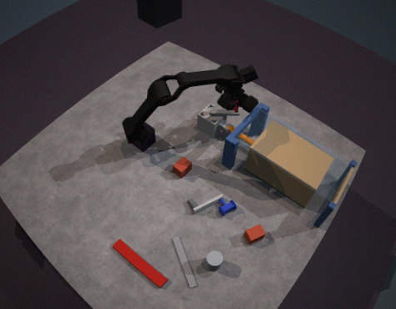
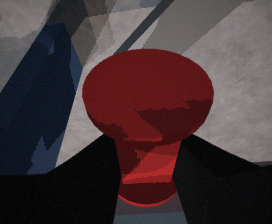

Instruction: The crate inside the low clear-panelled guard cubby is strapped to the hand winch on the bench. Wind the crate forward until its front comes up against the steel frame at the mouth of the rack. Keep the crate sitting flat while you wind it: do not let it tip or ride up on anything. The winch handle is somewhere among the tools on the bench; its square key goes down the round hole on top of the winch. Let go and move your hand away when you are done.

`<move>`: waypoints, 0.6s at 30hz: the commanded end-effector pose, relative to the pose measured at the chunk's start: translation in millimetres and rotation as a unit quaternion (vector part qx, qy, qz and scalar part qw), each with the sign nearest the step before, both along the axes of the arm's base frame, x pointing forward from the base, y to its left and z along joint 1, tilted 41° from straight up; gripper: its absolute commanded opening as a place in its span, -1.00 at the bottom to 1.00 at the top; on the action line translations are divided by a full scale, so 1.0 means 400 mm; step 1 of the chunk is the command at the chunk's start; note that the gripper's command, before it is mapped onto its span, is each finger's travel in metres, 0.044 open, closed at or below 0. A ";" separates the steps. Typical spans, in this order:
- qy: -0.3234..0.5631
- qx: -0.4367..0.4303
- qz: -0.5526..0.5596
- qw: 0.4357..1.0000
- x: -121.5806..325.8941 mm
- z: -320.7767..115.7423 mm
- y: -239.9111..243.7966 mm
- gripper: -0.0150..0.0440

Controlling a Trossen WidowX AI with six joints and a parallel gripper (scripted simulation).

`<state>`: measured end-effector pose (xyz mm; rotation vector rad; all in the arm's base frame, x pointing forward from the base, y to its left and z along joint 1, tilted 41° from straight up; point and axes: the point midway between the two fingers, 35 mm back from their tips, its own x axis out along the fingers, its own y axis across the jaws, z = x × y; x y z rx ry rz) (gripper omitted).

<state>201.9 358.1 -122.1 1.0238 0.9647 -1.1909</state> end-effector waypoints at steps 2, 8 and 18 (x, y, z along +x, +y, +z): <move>0.024 0.001 0.011 1.000 -0.060 -0.026 0.017 -0.49; 0.024 0.001 0.011 1.000 -0.065 -0.028 0.018 -0.49; 0.024 0.001 0.011 1.000 -0.065 -0.028 0.018 -0.49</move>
